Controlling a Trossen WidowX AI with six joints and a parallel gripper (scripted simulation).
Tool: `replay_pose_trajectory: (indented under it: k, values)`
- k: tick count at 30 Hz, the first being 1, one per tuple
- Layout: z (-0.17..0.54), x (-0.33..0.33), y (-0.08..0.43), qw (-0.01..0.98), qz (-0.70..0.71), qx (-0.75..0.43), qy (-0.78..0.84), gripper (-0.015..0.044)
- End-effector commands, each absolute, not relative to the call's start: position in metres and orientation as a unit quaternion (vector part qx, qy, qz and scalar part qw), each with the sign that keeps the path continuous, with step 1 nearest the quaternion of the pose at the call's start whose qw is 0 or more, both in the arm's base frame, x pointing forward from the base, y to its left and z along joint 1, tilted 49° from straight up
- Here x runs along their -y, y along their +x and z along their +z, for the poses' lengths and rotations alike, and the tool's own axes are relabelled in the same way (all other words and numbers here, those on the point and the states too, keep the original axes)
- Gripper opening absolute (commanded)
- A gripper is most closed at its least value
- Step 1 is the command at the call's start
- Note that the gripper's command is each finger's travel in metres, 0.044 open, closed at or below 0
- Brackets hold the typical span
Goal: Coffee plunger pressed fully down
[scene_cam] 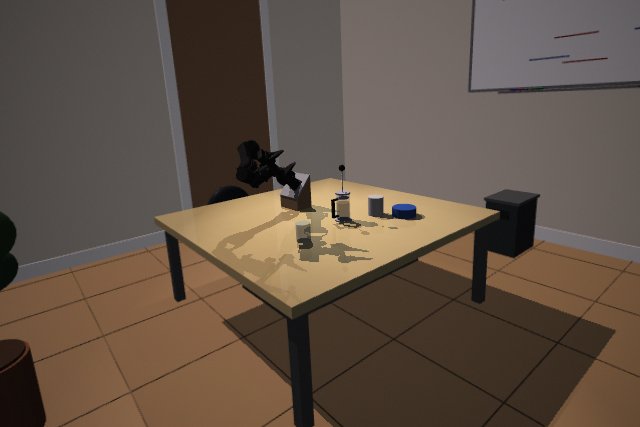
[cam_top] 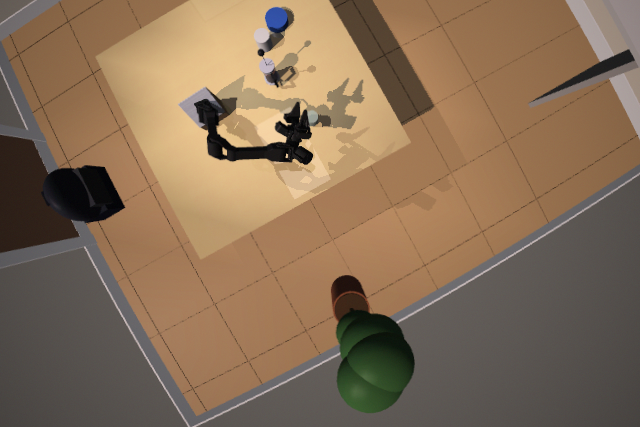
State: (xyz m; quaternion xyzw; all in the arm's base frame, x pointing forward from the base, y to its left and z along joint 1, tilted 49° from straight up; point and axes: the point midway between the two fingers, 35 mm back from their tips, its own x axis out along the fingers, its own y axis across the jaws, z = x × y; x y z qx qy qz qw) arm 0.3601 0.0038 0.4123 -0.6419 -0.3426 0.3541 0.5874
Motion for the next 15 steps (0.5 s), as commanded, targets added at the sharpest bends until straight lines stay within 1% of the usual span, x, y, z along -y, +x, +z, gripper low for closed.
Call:
replay_pose_trajectory:
  k: [1,2,5,10,15]
  values:
    - [0.410,-0.005,0.362,0.591,0.357,0.337,-0.640,0.0426]
    - [0.407,-0.009,0.365,0.598,0.361,0.327,-0.636,0.0440]
    - [0.384,-0.028,0.384,0.637,0.385,0.265,-0.613,0.0440]
    - [0.321,-0.083,0.413,0.714,0.418,0.095,-0.554,0.0440]
    - [0.257,-0.134,0.418,0.765,0.395,-0.076,-0.503,0.0440]
